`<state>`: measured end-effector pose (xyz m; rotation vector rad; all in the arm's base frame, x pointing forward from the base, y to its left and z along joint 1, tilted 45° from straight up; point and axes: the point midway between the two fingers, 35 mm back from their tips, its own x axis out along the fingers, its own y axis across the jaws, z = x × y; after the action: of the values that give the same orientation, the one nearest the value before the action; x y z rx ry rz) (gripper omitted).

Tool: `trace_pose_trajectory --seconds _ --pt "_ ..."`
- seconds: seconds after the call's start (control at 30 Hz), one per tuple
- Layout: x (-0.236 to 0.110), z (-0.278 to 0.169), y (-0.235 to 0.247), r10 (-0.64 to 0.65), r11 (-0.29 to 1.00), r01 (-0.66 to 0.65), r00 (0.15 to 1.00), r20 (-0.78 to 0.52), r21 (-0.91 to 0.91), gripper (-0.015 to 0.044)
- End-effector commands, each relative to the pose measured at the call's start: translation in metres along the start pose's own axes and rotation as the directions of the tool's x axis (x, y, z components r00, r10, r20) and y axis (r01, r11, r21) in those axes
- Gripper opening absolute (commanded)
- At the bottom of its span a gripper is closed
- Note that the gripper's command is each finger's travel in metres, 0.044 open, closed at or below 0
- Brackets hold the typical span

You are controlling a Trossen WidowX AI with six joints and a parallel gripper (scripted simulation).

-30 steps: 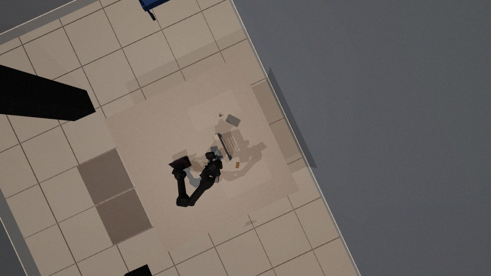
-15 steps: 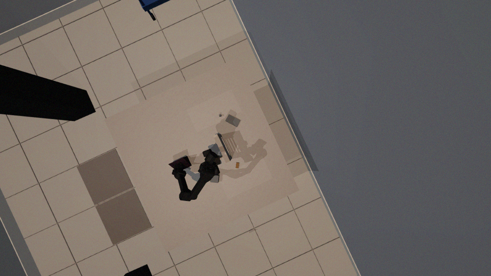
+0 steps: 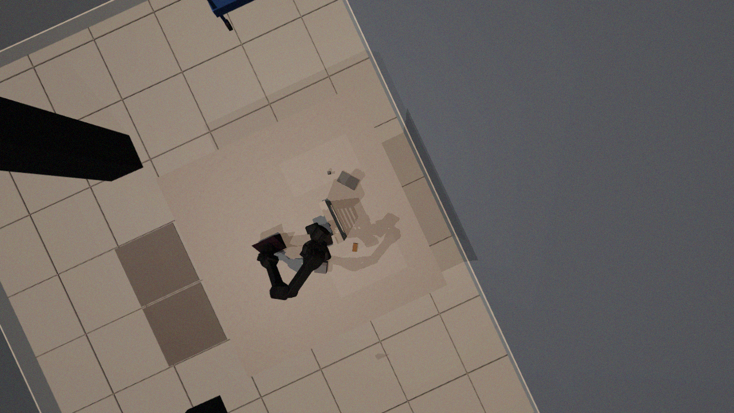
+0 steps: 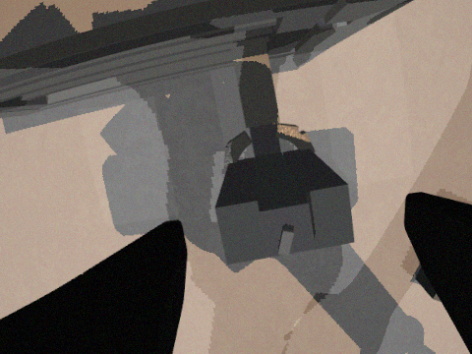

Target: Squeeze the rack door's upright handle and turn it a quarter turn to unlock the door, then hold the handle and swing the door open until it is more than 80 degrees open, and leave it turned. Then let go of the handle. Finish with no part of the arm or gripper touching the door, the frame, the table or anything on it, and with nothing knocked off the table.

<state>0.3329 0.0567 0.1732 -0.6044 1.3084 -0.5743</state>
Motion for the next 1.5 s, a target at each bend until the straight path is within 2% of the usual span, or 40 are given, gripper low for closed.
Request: trace_pose_trajectory --seconds 0.0,0.9,1.1,1.47 --pt "0.009 -0.001 0.002 -0.003 1.0 0.003 1.0 -0.028 -0.019 0.0298" --pt "0.051 -0.005 0.001 -0.005 0.998 -0.004 0.991 -0.135 -0.066 0.0298" --pt "0.051 -0.005 0.001 -0.005 0.998 -0.004 0.991 -0.135 -0.066 0.014" --pt "0.051 -0.005 0.001 -0.005 0.998 -0.004 0.991 -0.135 -0.066 0.0067"
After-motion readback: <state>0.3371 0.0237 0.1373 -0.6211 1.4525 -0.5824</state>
